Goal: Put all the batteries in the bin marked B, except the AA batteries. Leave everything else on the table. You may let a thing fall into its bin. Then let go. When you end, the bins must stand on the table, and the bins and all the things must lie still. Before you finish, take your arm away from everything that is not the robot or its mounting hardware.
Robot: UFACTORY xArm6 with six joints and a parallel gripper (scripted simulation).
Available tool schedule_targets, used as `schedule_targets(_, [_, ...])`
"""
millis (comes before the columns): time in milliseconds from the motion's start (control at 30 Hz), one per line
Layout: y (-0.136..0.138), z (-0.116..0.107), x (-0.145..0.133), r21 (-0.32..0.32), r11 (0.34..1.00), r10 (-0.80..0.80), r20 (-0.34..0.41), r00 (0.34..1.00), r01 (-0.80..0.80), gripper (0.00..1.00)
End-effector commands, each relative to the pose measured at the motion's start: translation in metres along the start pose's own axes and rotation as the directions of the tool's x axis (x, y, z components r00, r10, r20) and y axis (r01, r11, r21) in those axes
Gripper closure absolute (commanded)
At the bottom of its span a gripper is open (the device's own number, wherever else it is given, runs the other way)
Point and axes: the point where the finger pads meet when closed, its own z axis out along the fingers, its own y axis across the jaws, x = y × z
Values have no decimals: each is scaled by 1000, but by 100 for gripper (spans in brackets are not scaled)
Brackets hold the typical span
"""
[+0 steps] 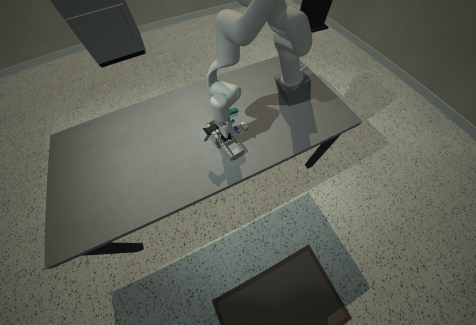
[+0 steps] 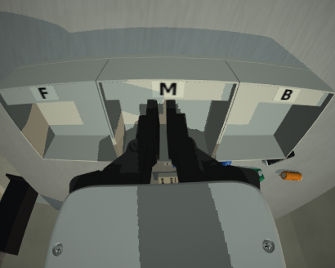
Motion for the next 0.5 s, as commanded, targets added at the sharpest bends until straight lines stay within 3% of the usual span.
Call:
schedule_targets(0, [0,-1,2,0,1000,0,-3,1000,0,93])
schedule_targets(467, [0,-5,1,0,1000,0,-3,1000,0,93])
